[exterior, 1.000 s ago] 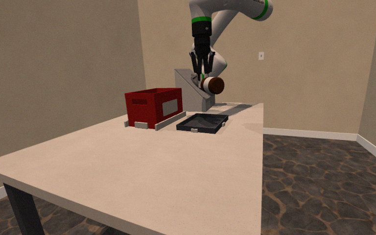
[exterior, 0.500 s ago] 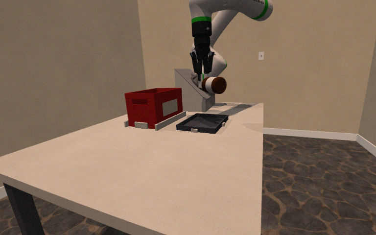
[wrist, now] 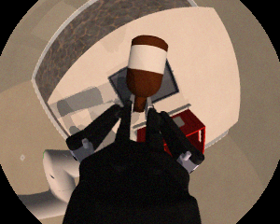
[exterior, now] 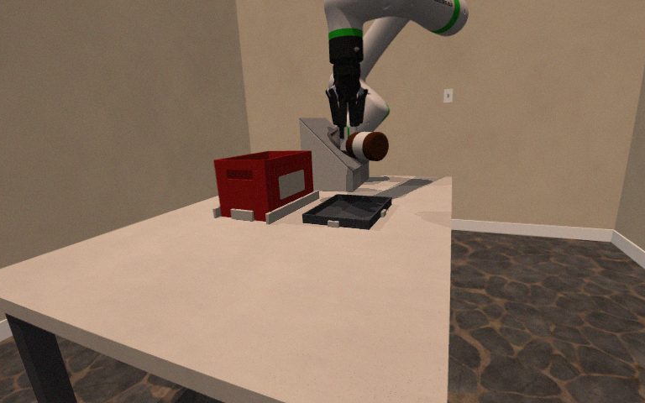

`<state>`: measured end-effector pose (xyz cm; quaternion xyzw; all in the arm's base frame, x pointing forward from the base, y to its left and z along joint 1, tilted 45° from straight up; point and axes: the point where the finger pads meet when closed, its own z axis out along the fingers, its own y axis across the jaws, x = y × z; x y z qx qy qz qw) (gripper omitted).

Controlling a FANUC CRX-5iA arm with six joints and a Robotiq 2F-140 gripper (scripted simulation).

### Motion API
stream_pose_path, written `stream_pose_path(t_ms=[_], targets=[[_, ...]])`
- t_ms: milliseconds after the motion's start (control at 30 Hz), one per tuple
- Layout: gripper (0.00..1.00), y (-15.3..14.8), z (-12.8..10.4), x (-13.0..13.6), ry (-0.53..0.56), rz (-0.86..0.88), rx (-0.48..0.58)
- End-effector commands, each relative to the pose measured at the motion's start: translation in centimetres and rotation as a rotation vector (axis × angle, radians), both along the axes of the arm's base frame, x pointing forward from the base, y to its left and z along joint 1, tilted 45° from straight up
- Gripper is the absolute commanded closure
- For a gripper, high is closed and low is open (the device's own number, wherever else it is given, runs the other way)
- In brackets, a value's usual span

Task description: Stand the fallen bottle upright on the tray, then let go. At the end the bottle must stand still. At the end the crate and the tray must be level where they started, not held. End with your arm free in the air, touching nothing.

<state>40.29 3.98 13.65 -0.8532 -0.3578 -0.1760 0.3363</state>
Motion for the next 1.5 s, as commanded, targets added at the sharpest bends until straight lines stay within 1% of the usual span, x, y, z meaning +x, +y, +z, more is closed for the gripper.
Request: stream_pose_path(t_ms=[0,633,867,1333,1467], targets=[[1.00,-0.02,0.01,0.01,0.000,0.000,0.000],[1.00,-0.02,0.01,0.01,-0.001,0.000,0.000],[1.00,-0.02,0.01,0.01,-0.016,0.016,-0.001],[1.00,-0.02,0.01,0.01,-0.154,0.156,-0.013],[1.00,-0.02,0.01,0.01,-0.168,0.170,-0.014]])
